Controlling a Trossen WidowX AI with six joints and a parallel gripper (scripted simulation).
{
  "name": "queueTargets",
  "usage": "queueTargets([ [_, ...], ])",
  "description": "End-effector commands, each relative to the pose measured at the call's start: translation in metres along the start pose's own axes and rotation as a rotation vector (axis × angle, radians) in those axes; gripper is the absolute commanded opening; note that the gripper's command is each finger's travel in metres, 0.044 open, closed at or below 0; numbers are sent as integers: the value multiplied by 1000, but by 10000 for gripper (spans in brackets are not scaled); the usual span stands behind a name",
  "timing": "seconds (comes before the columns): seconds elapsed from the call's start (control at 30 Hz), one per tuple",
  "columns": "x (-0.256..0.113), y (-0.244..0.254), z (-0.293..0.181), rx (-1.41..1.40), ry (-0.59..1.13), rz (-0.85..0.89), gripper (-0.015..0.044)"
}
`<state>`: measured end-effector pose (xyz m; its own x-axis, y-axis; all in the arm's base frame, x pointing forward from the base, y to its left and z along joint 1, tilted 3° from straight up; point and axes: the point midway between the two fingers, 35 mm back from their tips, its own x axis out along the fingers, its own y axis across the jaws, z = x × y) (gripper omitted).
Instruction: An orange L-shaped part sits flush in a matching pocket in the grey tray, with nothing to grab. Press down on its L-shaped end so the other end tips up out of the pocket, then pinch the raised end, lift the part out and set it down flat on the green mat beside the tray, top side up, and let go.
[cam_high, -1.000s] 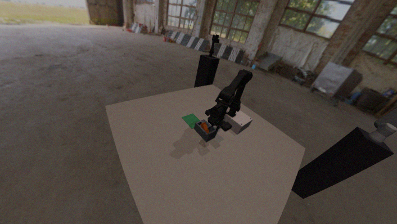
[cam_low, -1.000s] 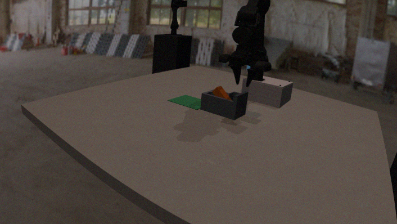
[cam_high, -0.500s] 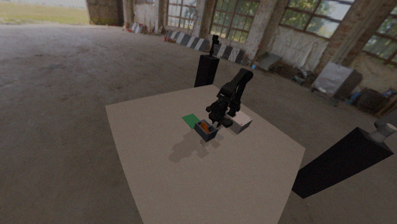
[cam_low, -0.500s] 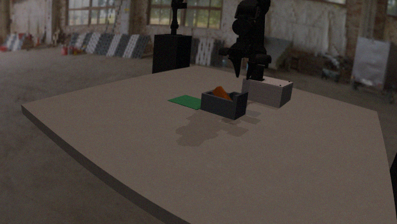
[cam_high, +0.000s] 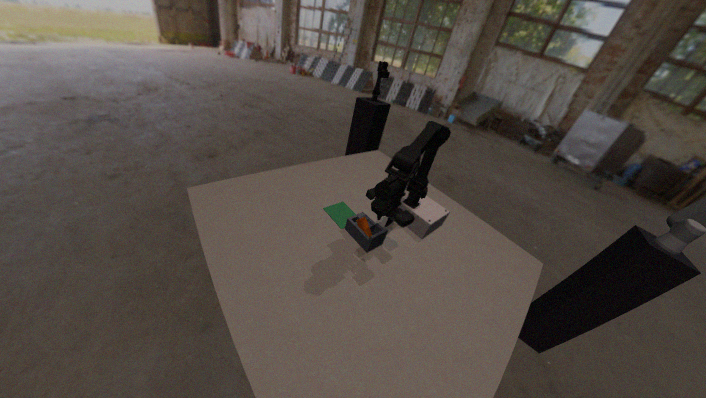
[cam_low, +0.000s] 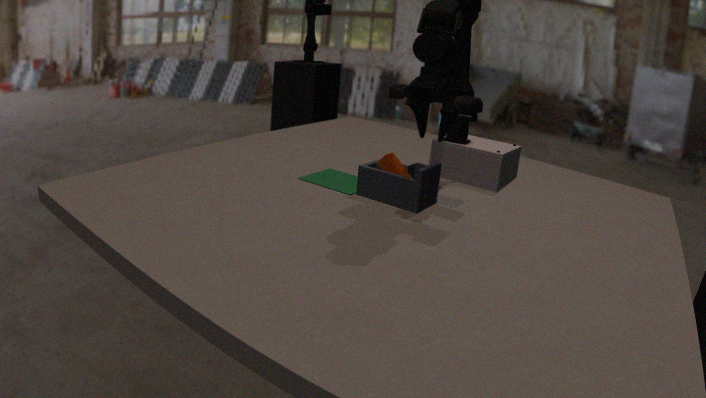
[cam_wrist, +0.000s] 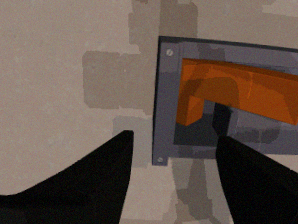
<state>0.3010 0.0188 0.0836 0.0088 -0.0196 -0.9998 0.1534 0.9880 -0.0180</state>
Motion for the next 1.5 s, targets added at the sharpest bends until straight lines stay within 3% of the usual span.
queueTargets([
  [0.0, 0, -2, 1, -40, -2, 0, 233],
  [0.07, 0, -6, 2, -130, -2, -1, 280],
  [0.67, 0, -79, 9, -1560, 24, 1, 280],
  [1.1, 1, -79, 9, -1573, 25, 1, 280],
  [1.47, 33, -80, 8, -1573, 25, 1, 280],
])
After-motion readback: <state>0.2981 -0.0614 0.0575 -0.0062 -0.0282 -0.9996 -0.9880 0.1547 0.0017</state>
